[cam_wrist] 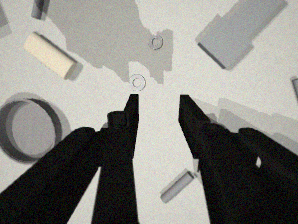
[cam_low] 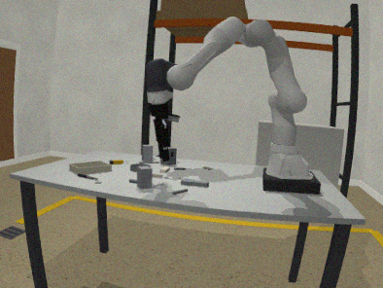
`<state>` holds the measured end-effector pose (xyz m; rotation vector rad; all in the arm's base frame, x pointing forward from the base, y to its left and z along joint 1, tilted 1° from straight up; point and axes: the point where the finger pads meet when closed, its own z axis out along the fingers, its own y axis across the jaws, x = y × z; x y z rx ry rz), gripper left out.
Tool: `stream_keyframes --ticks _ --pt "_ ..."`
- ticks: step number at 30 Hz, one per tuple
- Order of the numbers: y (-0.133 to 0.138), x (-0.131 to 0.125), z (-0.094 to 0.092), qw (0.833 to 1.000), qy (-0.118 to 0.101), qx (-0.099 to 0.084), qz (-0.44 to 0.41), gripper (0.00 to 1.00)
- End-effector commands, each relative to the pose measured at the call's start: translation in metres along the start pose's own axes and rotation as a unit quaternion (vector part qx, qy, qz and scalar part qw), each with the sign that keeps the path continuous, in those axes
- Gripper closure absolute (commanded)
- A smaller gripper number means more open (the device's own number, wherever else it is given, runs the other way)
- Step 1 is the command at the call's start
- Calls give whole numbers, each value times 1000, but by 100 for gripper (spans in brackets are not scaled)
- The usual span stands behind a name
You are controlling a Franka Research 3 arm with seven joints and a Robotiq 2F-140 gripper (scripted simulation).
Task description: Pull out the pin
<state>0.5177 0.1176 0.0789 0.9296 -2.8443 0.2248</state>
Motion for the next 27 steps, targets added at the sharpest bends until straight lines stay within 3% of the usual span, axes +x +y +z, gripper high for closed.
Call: stream_keyframes --ticks 1,5,15,21,27 --pt "4 -5 -3 1000 -10 -4 0 67" --pt "10 -12 -6 1000 -22 -10 -3 67" --pt "12 -13 -7 1000 -24 -10 -4 67" --pt "29 -25 -13 999 -42 -19 -17 67" --pt "29 -25 -13 999 -43 -19 -17 67"
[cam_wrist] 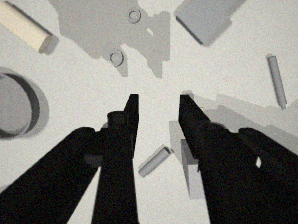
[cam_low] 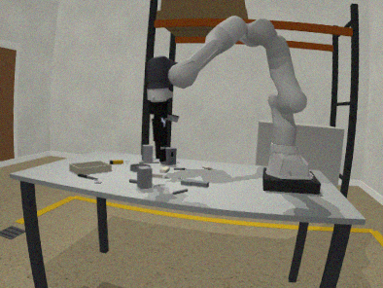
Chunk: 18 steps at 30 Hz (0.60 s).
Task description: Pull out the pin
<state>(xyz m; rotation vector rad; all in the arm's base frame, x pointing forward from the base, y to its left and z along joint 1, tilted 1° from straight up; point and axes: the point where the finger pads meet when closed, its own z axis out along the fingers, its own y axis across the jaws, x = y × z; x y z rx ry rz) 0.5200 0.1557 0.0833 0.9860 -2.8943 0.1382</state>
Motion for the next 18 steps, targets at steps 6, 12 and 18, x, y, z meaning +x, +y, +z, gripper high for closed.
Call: stream_keyframes --ticks 6,12,18 --pt "11 -9 -3 1000 -12 -5 -13 67" --pt "26 -18 -6 999 -24 -11 -26 67" --pt "26 -18 -6 999 -24 -11 -26 67"
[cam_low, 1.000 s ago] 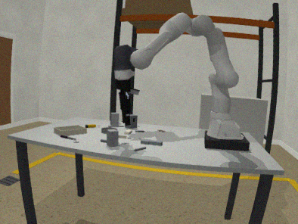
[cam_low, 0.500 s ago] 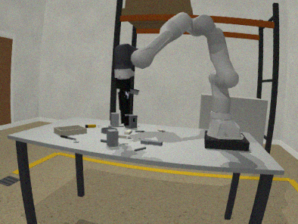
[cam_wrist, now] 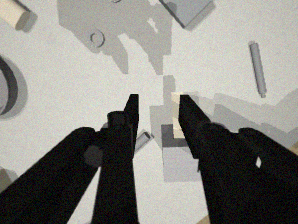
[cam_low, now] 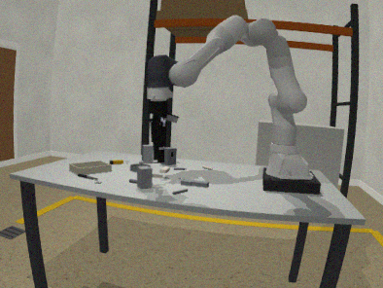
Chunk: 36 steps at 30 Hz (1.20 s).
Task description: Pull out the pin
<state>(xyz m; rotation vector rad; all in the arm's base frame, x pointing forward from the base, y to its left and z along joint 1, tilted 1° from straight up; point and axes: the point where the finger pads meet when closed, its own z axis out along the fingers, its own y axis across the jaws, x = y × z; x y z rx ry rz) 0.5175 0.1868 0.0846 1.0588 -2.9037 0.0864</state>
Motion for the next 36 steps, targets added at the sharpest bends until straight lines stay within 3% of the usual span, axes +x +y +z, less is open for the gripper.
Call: stream_keyframes --ticks 1,10,24,36 --pt "0 -1 -1 1000 -3 -1 -4 67" --pt "20 -16 -3 999 -23 -10 -27 67" --pt "20 -16 -3 999 -23 -11 -27 67" --pt "25 -18 15 999 -32 -18 -40 67"
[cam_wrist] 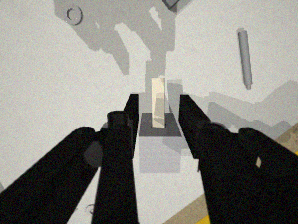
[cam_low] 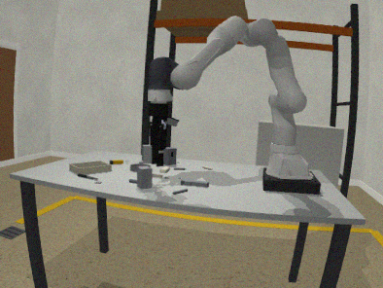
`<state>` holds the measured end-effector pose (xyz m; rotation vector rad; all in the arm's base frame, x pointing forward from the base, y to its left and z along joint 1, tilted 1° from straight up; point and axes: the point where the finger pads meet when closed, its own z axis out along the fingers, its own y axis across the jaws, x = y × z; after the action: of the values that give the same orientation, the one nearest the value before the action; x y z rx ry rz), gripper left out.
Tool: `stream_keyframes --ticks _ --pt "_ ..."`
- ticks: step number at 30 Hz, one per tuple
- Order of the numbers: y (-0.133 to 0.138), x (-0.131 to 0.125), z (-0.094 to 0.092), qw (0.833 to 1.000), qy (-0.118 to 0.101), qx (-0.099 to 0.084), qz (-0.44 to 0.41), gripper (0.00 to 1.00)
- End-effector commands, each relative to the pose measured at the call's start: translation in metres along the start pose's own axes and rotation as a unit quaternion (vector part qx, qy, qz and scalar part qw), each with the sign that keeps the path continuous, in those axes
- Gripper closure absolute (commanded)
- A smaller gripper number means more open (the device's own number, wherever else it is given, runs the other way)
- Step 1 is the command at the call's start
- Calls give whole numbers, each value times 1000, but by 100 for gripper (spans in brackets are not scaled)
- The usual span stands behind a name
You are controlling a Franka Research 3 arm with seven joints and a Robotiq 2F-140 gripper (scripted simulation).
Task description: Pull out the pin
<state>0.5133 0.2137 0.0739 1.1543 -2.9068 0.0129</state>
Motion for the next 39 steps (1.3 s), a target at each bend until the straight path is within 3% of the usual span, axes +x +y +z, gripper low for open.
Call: stream_keyframes --ticks 1,33,39 --pt "2 -3 8 1000 -7 -3 -12 67" --pt "3 -5 19 1000 -13 -6 -19 67" --pt "3 -6 33 1000 -14 -6 -19 67"
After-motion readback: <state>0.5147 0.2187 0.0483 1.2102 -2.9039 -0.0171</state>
